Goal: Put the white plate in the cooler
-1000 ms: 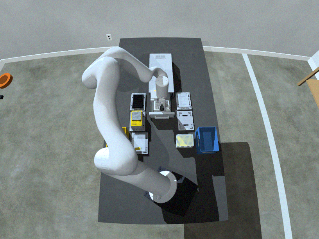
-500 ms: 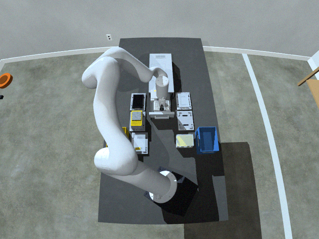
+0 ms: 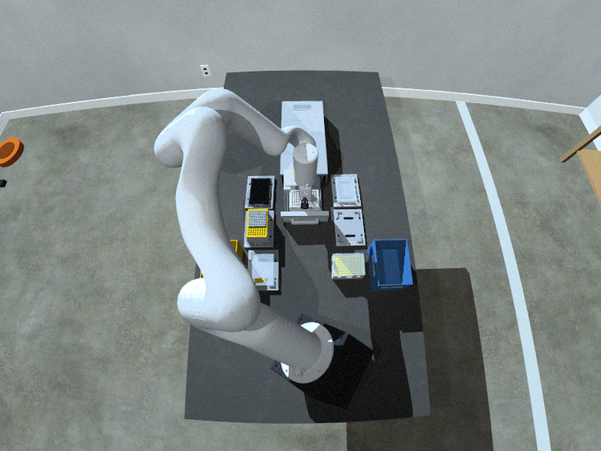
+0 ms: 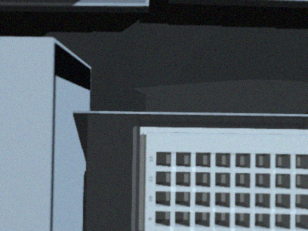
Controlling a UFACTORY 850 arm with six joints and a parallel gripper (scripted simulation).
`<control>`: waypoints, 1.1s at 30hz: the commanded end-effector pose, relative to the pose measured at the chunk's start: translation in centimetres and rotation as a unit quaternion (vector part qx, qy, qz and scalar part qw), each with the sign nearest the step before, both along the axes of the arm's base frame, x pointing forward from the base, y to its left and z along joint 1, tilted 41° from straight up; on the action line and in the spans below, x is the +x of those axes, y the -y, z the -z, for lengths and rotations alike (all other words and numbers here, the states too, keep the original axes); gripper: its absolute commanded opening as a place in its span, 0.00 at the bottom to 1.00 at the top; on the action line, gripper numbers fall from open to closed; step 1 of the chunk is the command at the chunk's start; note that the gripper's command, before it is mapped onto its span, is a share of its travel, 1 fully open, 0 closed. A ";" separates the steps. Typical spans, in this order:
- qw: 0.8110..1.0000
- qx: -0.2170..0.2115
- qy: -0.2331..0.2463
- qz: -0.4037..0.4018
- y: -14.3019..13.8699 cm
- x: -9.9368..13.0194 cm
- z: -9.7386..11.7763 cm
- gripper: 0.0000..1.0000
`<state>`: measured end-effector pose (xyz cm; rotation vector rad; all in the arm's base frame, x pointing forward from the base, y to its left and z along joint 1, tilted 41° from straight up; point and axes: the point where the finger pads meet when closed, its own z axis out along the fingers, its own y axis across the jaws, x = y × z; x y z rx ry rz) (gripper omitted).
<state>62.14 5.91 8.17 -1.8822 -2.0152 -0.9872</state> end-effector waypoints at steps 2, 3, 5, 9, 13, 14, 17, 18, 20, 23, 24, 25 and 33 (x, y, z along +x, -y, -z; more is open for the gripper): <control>1.000 0.000 0.001 0.000 0.1 0.1 -0.1 0.00; 1.000 0.000 0.001 0.000 0.1 0.1 -0.1 0.00; 1.000 0.000 0.001 0.000 0.1 0.1 -0.1 0.00; 1.000 0.000 0.001 0.000 0.1 0.1 -0.1 0.00; 1.000 0.000 0.001 0.000 0.0 0.1 0.0 0.00; 1.000 0.000 0.001 0.000 0.0 0.1 0.0 0.00; 1.000 0.000 0.001 0.000 -0.1 0.2 0.2 0.00; 1.000 0.000 0.001 0.000 -0.2 0.2 0.2 0.00; 1.000 0.000 0.001 0.000 -0.3 0.2 0.3 0.00; 1.000 0.000 0.001 0.000 -0.4 0.3 0.5 0.00; 1.000 0.000 0.001 0.000 -0.4 0.3 0.5 0.00; 1.000 0.000 0.001 0.000 -0.5 0.3 0.6 0.00; 1.000 0.000 0.001 0.000 -0.7 0.4 0.9 0.00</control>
